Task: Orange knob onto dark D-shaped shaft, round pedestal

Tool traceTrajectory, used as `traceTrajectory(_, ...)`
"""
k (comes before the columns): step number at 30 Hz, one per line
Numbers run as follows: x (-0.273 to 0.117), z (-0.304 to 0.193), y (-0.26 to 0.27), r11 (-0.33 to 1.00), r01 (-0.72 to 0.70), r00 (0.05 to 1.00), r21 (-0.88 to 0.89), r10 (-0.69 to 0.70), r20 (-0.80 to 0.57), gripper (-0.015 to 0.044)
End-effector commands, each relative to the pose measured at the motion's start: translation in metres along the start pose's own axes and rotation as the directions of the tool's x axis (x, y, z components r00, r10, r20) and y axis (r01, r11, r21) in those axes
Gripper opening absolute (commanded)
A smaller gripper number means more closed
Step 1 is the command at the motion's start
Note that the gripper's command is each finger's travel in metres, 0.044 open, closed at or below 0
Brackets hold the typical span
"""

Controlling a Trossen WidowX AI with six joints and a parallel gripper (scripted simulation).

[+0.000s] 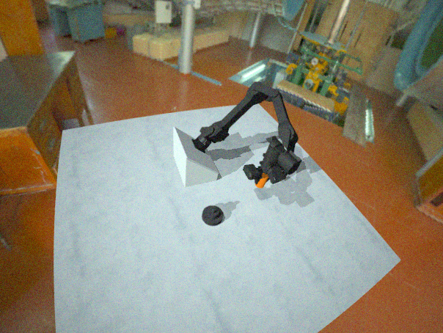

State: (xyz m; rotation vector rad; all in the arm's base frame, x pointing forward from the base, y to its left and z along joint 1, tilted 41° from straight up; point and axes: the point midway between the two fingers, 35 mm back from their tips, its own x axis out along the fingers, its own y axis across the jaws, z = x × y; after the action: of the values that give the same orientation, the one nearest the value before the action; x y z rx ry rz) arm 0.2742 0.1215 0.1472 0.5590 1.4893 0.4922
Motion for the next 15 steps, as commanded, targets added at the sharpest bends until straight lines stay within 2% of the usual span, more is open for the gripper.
traceTrajectory(1, -0.03, -0.002, 0.003, 1.0, -0.014, 1.0, -0.016, 0.014, 0.011, 0.0)
traceTrajectory(7, -0.059, -0.011, 0.005, 0.999, -0.038, 0.999, -0.02, 0.037, -0.011, 0.0)
traceTrajectory(15, -0.06, -0.01, 0.004, 0.999, -0.038, 0.999, -0.02, 0.038, -0.012, 0.0)
